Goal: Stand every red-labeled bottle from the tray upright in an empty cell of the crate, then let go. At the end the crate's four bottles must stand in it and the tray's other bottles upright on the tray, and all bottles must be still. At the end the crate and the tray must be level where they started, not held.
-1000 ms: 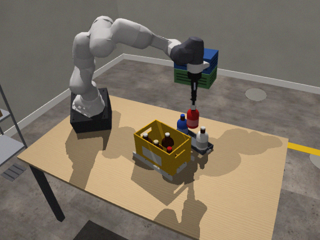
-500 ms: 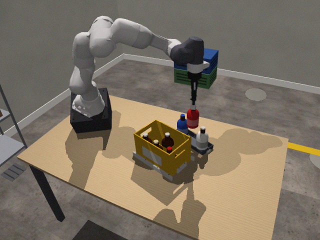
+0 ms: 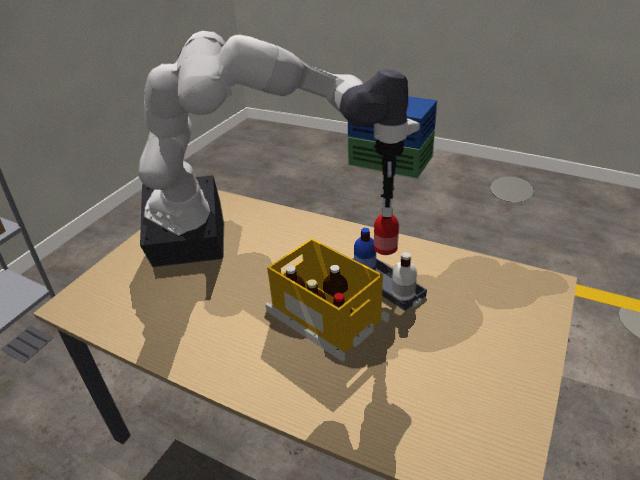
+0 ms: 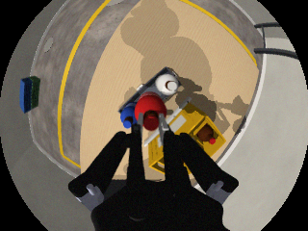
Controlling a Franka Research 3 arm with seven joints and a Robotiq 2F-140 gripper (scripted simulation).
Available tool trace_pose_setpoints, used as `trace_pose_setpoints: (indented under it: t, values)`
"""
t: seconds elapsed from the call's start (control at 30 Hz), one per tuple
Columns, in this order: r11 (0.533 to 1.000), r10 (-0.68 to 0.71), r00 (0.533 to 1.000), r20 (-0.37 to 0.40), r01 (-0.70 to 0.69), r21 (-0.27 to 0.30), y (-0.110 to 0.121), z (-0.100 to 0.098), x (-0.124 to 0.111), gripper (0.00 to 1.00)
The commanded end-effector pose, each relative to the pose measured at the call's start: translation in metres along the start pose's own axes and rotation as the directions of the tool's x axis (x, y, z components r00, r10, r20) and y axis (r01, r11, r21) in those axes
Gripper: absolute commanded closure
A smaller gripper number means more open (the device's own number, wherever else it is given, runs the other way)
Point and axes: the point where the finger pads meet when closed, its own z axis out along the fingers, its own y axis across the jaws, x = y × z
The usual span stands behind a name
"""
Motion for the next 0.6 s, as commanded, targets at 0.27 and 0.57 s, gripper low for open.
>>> trace_pose_setpoints:
  t: [0.27, 0.57]
  values:
    - [1.0, -0.005, 1.0, -0.011, 0.005, 0.004, -0.003, -0.021, 0.003, 1.0]
    - [1.0, -0.005, 1.0, -0.011, 0.005, 0.004, -0.003, -0.029, 0.003, 1.0]
